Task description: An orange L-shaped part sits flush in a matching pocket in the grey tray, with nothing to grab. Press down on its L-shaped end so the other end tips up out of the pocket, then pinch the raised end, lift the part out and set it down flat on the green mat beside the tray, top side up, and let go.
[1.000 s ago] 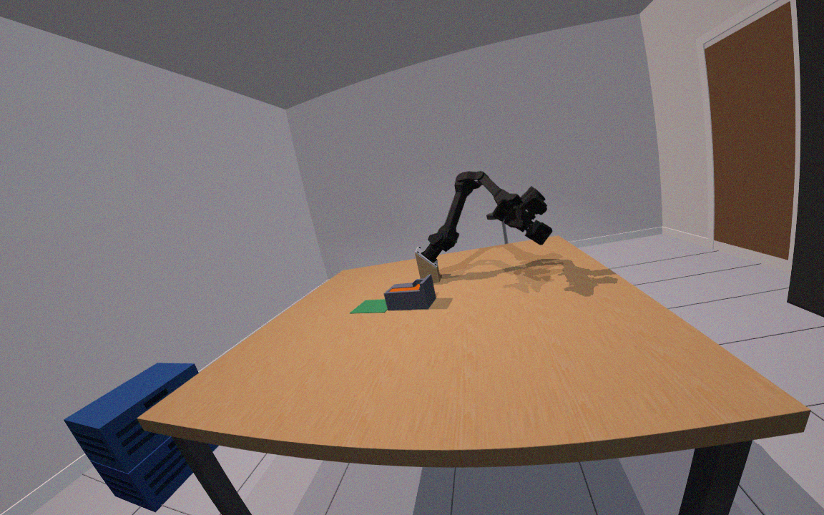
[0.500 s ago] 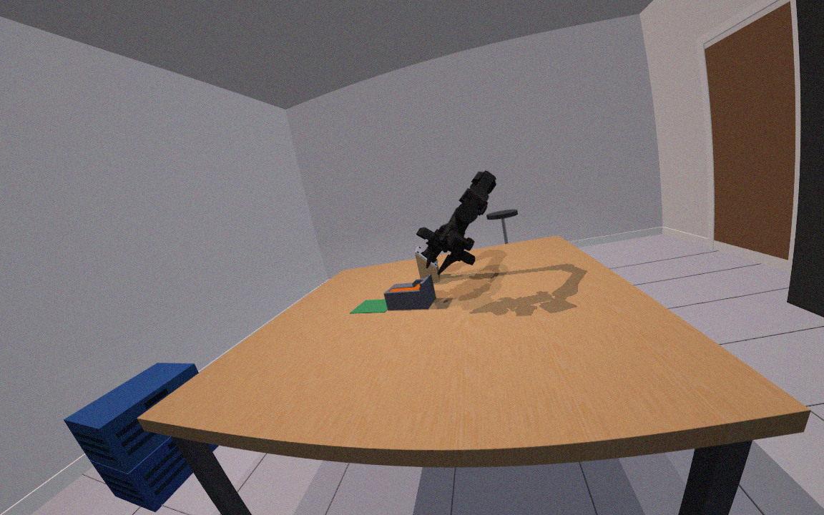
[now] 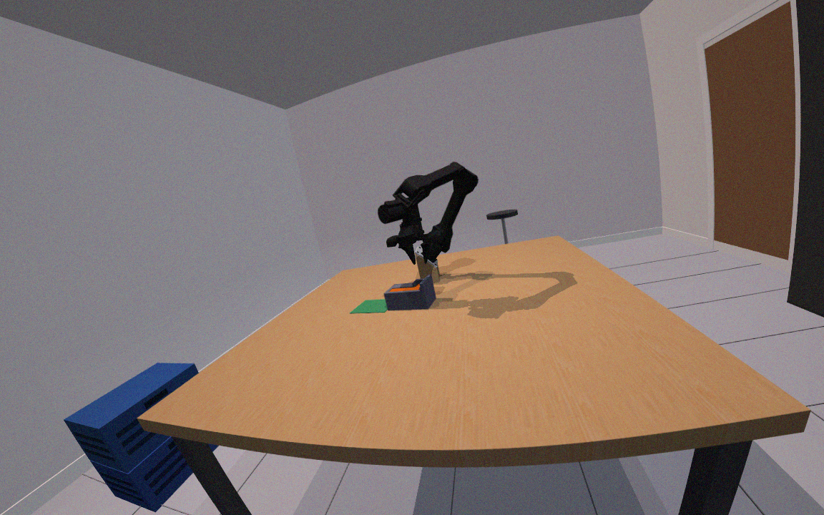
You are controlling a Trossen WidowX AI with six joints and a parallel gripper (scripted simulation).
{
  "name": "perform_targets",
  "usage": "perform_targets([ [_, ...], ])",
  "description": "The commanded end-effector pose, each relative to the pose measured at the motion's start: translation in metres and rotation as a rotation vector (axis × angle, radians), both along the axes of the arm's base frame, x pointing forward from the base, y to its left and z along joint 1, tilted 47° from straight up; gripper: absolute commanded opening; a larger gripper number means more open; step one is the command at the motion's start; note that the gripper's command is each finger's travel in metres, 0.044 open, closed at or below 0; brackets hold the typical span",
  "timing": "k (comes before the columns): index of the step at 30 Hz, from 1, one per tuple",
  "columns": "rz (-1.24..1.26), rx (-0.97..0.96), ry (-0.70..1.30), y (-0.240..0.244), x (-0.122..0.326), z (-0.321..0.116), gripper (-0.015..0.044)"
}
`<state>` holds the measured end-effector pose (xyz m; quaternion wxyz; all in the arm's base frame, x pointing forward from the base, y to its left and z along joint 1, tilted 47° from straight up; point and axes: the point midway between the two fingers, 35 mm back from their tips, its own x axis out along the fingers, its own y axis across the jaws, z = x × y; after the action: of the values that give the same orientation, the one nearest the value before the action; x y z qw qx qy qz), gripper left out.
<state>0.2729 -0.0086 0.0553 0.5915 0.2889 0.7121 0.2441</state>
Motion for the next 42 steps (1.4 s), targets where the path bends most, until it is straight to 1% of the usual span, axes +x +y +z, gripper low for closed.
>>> perform_targets([
  [1, -0.003, 0.018, -0.007, 0.002, 0.003, 0.001, 0.018],
  [9, -0.003, 0.02, -0.008, 0.052, -0.006, -0.047, 0.018],
  [42, -0.003, 0.022, -0.008, 0.079, -0.011, -0.073, 0.018],
])
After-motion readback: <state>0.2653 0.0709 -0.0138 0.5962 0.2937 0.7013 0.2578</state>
